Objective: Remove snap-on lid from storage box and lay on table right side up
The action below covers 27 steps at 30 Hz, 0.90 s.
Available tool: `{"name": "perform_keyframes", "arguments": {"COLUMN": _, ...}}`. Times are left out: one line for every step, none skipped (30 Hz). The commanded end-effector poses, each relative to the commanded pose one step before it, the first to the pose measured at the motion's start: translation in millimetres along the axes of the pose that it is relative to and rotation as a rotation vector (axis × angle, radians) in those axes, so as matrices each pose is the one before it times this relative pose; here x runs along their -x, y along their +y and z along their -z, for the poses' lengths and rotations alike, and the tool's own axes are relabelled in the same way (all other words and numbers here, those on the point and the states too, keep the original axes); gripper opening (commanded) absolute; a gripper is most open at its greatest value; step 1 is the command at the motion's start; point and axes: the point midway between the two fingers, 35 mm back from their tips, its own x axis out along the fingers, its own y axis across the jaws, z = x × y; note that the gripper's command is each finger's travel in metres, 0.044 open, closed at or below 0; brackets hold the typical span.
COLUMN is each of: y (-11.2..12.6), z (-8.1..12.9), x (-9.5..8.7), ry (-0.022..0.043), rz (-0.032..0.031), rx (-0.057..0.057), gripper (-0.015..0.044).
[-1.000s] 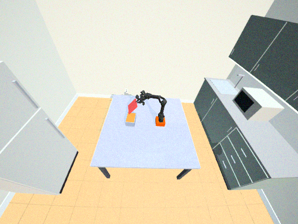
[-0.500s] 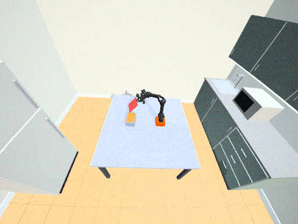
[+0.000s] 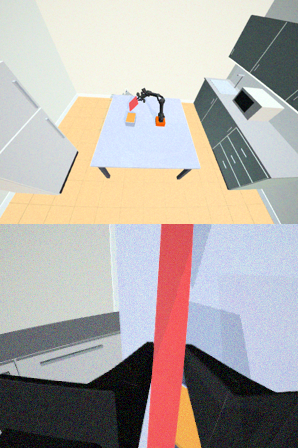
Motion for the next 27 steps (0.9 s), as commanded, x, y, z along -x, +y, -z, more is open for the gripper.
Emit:
{"name": "perform_keyframes", "arguments": {"y": 5.22, "z": -8.74, "x": 2.49, "ry": 0.00153, "rz": -0.01539, "rx": 0.0124, "gripper": 0.0}}
{"name": "perform_keyframes", "arguments": {"y": -0.08, "z": -1.99, "x": 0.13, "ry": -0.00013, "rz": 0.00003, "rx": 0.0002, "gripper": 0.0}}
{"name": "perform_keyframes", "arguments": {"y": -0.08, "z": -1.99, "x": 0.13, "ry": -0.00013, "rz": 0.00003, "rx": 0.0002, "gripper": 0.0}}
{"name": "perform_keyframes", "arguments": {"y": -0.08, "z": -1.99, "x": 0.13, "ry": -0.00013, "rz": 0.00003, "rx": 0.0002, "gripper": 0.0}}
{"name": "perform_keyframes", "arguments": {"y": -0.08, "z": -1.99, "x": 0.13, "ry": -0.00012, "rz": 0.00003, "rx": 0.0002, "gripper": 0.0}}
{"name": "perform_keyframes", "arguments": {"y": -0.08, "z": -1.99, "x": 0.13, "ry": -0.00012, "rz": 0.00003, "rx": 0.0001, "gripper": 0.0}}
{"name": "perform_keyframes", "arguments": {"y": -0.08, "z": -1.99, "x": 0.13, "ry": -0.00012, "rz": 0.00003, "rx": 0.0001, "gripper": 0.0}}
{"name": "perform_keyframes", "arguments": {"y": -0.08, "z": -1.99, "x": 0.13, "ry": -0.00012, "rz": 0.00003, "rx": 0.0001, "gripper": 0.0}}
{"name": "perform_keyframes", "arguments": {"y": -0.08, "z": -1.99, "x": 0.13, "ry": -0.00012, "rz": 0.00003, "rx": 0.0001, "gripper": 0.0}}
{"name": "perform_keyframes", "arguments": {"y": -0.08, "z": -1.99, "x": 0.13, "ry": -0.00012, "rz": 0.00003, "rx": 0.0001, "gripper": 0.0}}
{"name": "perform_keyframes", "arguments": {"y": -0.08, "z": -1.99, "x": 0.13, "ry": -0.00012, "rz": 0.00003, "rx": 0.0001, "gripper": 0.0}}
{"name": "perform_keyframes", "arguments": {"y": -0.08, "z": -1.99, "x": 0.13, "ry": -0.00012, "rz": 0.00003, "rx": 0.0001, "gripper": 0.0}}
{"name": "perform_keyframes", "arguments": {"y": -0.08, "z": -1.99, "x": 0.13, "ry": -0.00012, "rz": 0.00003, "rx": 0.0001, "gripper": 0.0}}
{"name": "perform_keyframes", "arguments": {"y": -0.08, "z": -1.99, "x": 0.13, "ry": -0.00012, "rz": 0.00003, "rx": 0.0001, "gripper": 0.0}}
{"name": "perform_keyframes", "arguments": {"y": -0.08, "z": -1.99, "x": 0.13, "ry": -0.00012, "rz": 0.00003, "rx": 0.0001, "gripper": 0.0}}
{"name": "perform_keyframes", "arguments": {"y": -0.08, "z": -1.98, "x": 0.13, "ry": -0.00012, "rz": 0.00003, "rx": 0.0001, "gripper": 0.0}}
{"name": "perform_keyframes", "arguments": {"y": -0.08, "z": -1.98, "x": 0.13, "ry": -0.00012, "rz": 0.00003, "rx": 0.0001, "gripper": 0.0}}
{"name": "perform_keyframes", "arguments": {"y": -0.08, "z": -1.98, "x": 0.13, "ry": -0.00012, "rz": 0.00003, "rx": 0.0001, "gripper": 0.0}}
{"name": "perform_keyframes", "arguments": {"y": -0.08, "z": -1.98, "x": 0.13, "ry": -0.00012, "rz": 0.00003, "rx": 0.0001, "gripper": 0.0}}
{"name": "perform_keyframes", "arguments": {"y": -0.08, "z": -1.98, "x": 0.13, "ry": -0.00012, "rz": 0.00003, "rx": 0.0001, "gripper": 0.0}}
{"name": "perform_keyframes", "arguments": {"y": -0.08, "z": -1.98, "x": 0.13, "ry": -0.00012, "rz": 0.00003, "rx": 0.0001, "gripper": 0.0}}
{"name": "perform_keyframes", "arguments": {"y": -0.08, "z": -1.98, "x": 0.13, "ry": -0.00012, "rz": 0.00003, "rx": 0.0001, "gripper": 0.0}}
{"name": "perform_keyframes", "arguments": {"y": -0.08, "z": -1.98, "x": 0.13, "ry": -0.00012, "rz": 0.00003, "rx": 0.0001, "gripper": 0.0}}
{"name": "perform_keyframes", "arguments": {"y": -0.08, "z": -1.98, "x": 0.13, "ry": -0.00012, "rz": 0.00003, "rx": 0.0001, "gripper": 0.0}}
{"name": "perform_keyframes", "arguments": {"y": -0.08, "z": -1.98, "x": 0.13, "ry": -0.00012, "rz": 0.00003, "rx": 0.0001, "gripper": 0.0}}
{"name": "perform_keyframes", "arguments": {"y": -0.04, "z": -1.12, "x": 0.08, "ry": -0.00007, "rz": 0.00002, "rx": 0.0001, "gripper": 0.0}}
{"name": "perform_keyframes", "arguments": {"y": -0.02, "z": -0.51, "x": 0.03, "ry": -0.00003, "rz": 0.00001, "rx": 0.0, "gripper": 0.0}}
